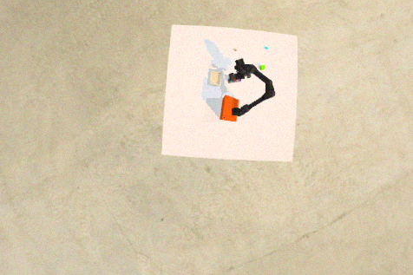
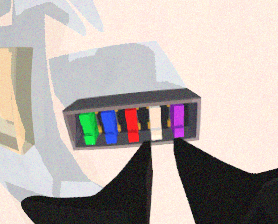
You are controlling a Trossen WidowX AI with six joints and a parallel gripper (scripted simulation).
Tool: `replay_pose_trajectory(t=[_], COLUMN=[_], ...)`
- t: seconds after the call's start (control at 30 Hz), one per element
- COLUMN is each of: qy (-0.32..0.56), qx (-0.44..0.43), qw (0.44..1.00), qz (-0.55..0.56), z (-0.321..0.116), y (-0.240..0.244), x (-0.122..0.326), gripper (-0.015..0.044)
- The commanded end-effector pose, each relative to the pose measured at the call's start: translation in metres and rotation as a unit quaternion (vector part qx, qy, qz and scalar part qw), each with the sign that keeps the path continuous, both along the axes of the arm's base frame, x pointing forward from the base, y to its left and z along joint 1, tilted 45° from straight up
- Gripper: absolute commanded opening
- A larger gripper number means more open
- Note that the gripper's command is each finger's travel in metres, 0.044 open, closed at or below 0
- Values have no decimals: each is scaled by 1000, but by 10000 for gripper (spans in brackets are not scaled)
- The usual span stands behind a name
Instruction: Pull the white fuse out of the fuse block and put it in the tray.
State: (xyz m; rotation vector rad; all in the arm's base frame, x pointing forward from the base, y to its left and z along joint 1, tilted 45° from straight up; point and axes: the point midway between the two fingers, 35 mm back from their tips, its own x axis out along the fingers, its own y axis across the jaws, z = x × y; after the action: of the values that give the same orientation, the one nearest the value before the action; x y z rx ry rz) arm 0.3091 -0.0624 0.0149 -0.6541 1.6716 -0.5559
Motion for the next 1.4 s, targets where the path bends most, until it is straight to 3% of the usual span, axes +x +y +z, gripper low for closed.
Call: replay_pose_trajectory(t=[0.0, 1.37], qy=[3, 3], qx=[1, 1], qw=[1000, 1000], qz=[0, 0], z=[-4, -22], y=[-3, -21], x=[-1, -4], gripper=[74, 74])
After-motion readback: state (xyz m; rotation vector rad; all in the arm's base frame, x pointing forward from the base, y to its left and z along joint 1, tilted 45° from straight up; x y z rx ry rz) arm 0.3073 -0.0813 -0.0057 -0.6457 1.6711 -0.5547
